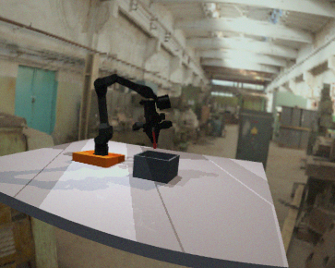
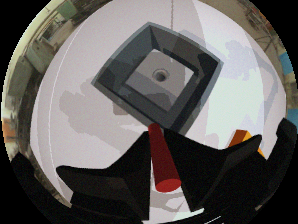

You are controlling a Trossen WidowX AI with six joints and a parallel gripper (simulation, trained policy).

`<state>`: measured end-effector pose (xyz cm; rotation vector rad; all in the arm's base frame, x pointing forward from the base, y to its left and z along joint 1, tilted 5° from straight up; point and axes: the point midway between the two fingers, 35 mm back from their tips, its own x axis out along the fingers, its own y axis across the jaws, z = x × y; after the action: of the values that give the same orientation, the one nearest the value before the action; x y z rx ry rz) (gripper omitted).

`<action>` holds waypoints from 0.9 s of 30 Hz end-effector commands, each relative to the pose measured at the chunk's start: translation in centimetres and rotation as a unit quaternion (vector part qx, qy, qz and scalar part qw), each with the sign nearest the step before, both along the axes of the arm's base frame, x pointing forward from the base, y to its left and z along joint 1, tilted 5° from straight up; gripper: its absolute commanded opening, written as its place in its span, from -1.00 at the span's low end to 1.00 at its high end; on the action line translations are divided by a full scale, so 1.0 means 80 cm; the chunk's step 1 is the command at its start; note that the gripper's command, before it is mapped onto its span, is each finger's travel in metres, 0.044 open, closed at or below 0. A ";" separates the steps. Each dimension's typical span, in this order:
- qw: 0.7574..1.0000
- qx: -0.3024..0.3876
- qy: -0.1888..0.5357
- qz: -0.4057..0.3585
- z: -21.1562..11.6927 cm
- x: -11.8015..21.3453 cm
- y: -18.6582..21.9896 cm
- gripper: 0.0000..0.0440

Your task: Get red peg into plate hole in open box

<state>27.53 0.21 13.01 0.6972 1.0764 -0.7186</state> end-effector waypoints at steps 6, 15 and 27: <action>1.000 -0.010 0.003 -0.027 -0.007 0.019 -0.038 -1.00; 0.999 -0.006 0.009 -0.050 -0.021 0.035 -0.070 -0.98; 0.998 0.009 0.035 -0.059 -0.055 0.048 -0.091 -0.96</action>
<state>31.21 -6.82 9.61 0.7625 1.0882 -0.8364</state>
